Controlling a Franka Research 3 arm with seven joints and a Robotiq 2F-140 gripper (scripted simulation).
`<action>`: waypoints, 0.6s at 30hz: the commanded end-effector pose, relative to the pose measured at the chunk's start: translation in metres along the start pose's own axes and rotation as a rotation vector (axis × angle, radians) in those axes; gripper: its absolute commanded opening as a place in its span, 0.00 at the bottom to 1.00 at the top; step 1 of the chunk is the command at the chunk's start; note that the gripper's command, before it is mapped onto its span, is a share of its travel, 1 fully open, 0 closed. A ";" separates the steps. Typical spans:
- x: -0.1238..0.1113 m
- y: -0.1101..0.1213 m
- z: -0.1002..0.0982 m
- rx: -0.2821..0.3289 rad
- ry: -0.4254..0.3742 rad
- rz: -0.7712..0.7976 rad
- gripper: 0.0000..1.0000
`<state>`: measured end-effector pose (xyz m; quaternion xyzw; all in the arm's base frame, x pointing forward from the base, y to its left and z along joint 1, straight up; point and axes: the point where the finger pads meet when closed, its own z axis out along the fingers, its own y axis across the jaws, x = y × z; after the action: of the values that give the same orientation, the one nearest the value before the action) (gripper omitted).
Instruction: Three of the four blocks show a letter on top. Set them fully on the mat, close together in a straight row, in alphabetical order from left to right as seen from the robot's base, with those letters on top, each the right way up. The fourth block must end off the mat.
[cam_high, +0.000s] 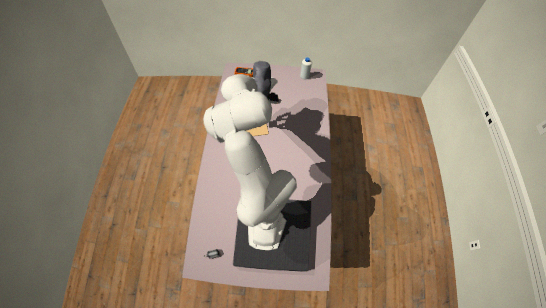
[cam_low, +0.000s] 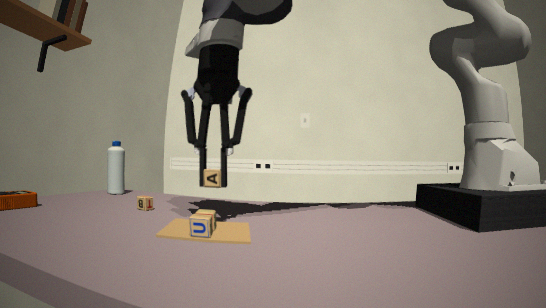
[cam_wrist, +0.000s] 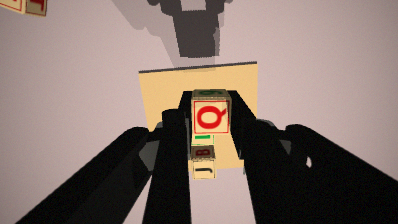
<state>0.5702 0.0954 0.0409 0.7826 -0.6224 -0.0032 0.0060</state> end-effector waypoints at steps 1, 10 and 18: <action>0.001 -0.004 0.016 0.014 -0.001 -0.018 0.24; 0.001 -0.005 0.046 0.014 -0.001 -0.018 0.24; 0.001 -0.005 0.061 0.014 -0.001 -0.018 0.24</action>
<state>0.5681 0.0950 -0.0198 0.7827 -0.6224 -0.0050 0.0071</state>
